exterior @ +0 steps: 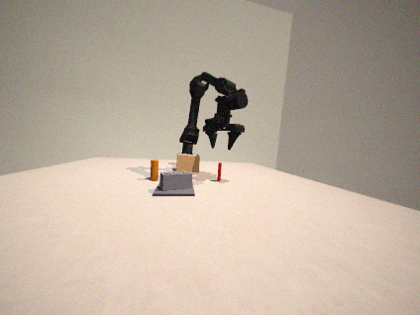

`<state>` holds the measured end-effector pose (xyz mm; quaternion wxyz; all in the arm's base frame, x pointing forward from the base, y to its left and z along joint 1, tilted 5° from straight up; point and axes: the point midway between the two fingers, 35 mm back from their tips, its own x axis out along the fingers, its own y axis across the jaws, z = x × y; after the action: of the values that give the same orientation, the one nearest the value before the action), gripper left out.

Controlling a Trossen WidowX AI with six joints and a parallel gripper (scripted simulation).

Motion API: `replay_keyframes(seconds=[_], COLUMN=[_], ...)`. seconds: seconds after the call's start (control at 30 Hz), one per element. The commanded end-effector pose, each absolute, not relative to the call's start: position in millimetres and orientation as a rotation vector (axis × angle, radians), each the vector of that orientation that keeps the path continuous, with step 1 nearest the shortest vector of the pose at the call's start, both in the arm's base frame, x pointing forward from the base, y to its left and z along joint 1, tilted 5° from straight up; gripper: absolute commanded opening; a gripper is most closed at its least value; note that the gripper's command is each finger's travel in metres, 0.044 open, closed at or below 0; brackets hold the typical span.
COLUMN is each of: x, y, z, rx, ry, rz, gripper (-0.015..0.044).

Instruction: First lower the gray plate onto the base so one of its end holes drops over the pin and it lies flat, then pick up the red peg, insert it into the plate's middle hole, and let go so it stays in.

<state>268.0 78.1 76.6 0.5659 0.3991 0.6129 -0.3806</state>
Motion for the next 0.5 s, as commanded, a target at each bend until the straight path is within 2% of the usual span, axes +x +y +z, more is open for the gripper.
replay_keyframes(seconds=[0.0, 0.47], x=[264, 263], y=[81, 84], z=[78, 44], rx=[1.008, 1.008], ry=[1.414, 1.414], rz=[-0.949, -0.949], gripper=[0.0440, 0.0440])
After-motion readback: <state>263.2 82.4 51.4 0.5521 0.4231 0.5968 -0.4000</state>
